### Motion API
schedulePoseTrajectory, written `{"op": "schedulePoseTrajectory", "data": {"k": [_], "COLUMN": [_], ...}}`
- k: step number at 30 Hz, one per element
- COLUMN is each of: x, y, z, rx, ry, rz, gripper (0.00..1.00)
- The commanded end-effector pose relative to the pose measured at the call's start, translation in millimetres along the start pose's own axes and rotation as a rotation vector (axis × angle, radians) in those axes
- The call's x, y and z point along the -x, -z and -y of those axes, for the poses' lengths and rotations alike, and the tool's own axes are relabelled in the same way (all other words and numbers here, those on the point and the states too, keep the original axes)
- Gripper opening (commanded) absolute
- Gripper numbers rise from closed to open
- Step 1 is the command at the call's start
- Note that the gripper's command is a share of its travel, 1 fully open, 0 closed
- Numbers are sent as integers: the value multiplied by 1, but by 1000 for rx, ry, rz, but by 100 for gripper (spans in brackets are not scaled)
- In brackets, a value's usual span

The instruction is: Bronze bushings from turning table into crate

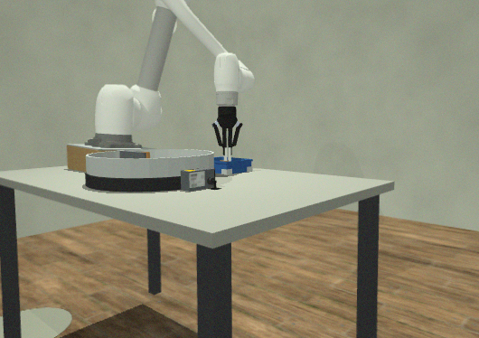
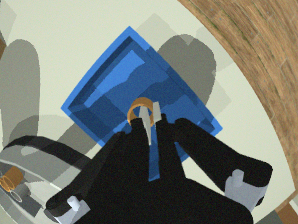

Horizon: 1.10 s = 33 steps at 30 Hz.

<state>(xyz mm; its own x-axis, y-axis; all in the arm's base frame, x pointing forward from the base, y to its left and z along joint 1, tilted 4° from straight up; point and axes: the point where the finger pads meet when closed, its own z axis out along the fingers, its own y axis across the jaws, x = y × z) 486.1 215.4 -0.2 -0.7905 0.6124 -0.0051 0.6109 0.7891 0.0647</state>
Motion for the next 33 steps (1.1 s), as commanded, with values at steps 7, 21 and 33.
{"op": "schedulePoseTrajectory", "data": {"k": [7,21,33], "x": [-2,-2,-2], "y": [-2,-2,-2], "z": [0,0,0], "rx": [2,2,2], "ry": [-5,-5,-5], "rz": [-3,-3,-3], "gripper": [0,10,10]}}
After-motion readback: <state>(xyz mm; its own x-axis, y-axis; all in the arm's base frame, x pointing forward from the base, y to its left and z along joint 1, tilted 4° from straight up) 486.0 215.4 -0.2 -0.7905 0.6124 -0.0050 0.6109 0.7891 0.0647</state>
